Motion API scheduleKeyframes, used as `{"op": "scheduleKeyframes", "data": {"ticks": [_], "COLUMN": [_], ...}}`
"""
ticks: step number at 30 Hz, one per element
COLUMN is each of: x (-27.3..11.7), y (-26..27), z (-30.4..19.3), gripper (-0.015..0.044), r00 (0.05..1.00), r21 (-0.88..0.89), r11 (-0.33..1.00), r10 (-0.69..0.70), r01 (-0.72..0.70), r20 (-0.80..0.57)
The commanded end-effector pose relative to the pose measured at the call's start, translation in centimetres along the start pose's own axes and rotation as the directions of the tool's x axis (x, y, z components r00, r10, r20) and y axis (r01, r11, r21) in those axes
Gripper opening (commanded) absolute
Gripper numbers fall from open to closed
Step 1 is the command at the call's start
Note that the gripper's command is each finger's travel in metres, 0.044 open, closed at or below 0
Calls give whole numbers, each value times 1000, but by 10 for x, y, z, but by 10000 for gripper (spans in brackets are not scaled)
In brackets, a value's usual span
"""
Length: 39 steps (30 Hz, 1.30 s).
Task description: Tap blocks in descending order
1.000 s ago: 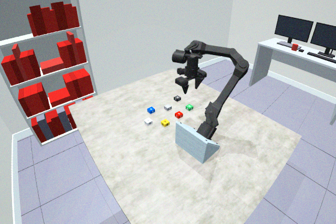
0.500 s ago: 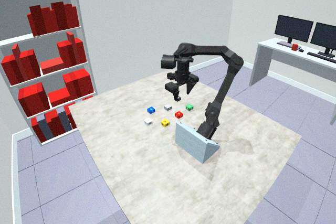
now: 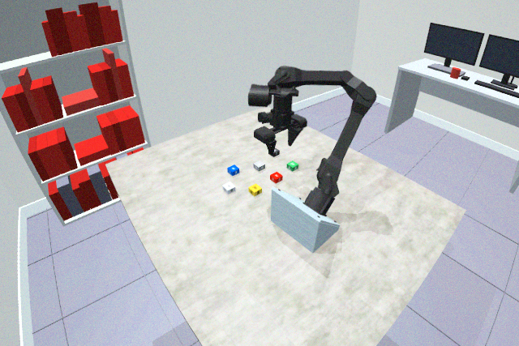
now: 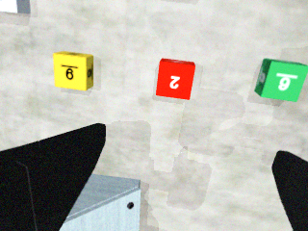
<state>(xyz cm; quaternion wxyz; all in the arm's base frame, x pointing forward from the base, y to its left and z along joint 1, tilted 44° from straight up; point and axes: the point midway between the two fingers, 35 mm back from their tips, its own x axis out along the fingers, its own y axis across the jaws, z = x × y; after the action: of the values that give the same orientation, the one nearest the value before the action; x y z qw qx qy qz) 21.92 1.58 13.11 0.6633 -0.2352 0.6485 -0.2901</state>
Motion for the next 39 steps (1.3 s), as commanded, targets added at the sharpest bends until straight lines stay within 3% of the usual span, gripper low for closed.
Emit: {"op": "scheduleKeyframes", "data": {"ticks": [1, 10, 32, 39], "x": [1, 0, 0, -4], "y": [1, 107, 111, 153], "z": [0, -6, -5, 51], "gripper": [400, 400, 400, 400], "r00": [1000, 1000, 1000, 1000], "r21": [1, 3, 2, 5], "r11": [1000, 1000, 1000, 1000], "r10": [1, 7, 7, 10], "r01": [-1, -7, -7, -10], "r20": [-4, -3, -3, 0]}}
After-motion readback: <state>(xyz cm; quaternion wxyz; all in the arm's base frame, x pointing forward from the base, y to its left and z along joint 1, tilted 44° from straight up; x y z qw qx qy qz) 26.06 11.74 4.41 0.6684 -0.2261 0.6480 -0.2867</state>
